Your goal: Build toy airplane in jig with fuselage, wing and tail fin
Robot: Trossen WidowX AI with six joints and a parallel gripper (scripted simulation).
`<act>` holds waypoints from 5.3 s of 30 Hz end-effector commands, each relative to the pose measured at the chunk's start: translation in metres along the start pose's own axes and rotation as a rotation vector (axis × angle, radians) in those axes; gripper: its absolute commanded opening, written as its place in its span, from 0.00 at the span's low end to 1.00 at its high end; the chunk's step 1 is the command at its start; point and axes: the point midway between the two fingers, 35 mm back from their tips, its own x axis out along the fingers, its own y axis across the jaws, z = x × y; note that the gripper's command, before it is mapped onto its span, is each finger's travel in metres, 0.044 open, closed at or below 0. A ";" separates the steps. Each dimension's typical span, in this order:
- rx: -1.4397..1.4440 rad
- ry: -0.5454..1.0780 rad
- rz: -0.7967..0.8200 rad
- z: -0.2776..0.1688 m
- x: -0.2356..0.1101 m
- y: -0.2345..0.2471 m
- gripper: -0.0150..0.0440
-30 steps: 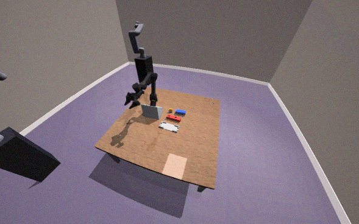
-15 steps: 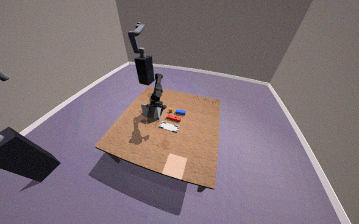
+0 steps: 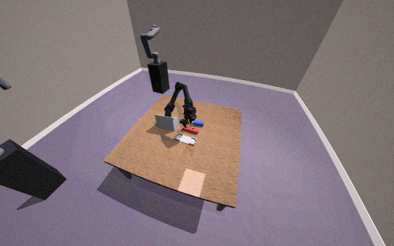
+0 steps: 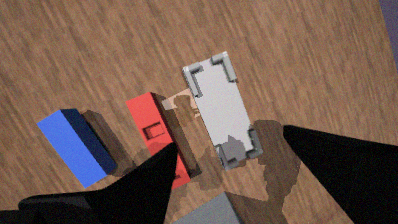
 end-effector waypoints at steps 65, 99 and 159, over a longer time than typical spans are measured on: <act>-0.207 0.186 0.225 -0.055 0.136 0.111 0.73; -0.208 0.181 0.212 -0.032 0.078 0.096 0.25; -0.269 0.174 0.216 -0.012 0.077 -0.001 0.25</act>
